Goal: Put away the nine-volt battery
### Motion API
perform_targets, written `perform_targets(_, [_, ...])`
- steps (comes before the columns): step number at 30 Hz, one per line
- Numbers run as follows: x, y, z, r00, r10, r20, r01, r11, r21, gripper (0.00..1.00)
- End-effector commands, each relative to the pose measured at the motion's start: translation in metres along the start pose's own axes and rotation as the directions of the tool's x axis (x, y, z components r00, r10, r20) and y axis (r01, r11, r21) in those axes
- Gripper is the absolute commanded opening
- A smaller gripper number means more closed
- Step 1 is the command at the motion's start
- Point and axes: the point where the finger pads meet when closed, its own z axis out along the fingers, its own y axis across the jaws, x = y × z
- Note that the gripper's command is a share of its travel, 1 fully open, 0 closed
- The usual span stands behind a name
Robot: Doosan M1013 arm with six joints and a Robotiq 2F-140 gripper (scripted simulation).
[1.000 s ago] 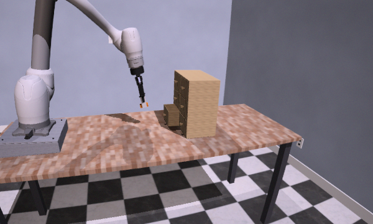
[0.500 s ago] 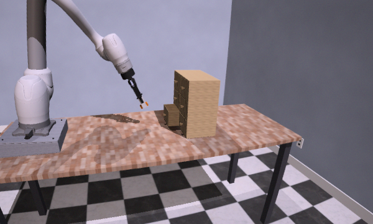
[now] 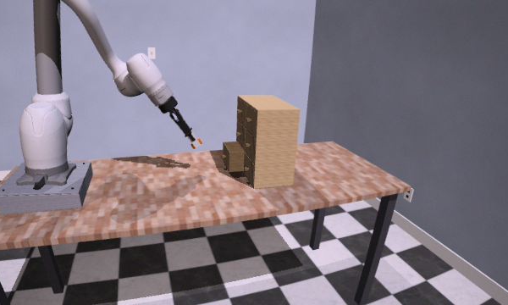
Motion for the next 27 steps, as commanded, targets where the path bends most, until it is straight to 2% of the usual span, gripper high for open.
perform_targets(1, [-0.0006,-0.0002,0.0002,0.999,0.001,-0.037,-0.002,1.000,-0.028,0.14])
perform_targets(27, [-0.0037,0.0001,0.0003,0.991,-0.002,-0.132,-0.002,1.000,-0.029,0.14])
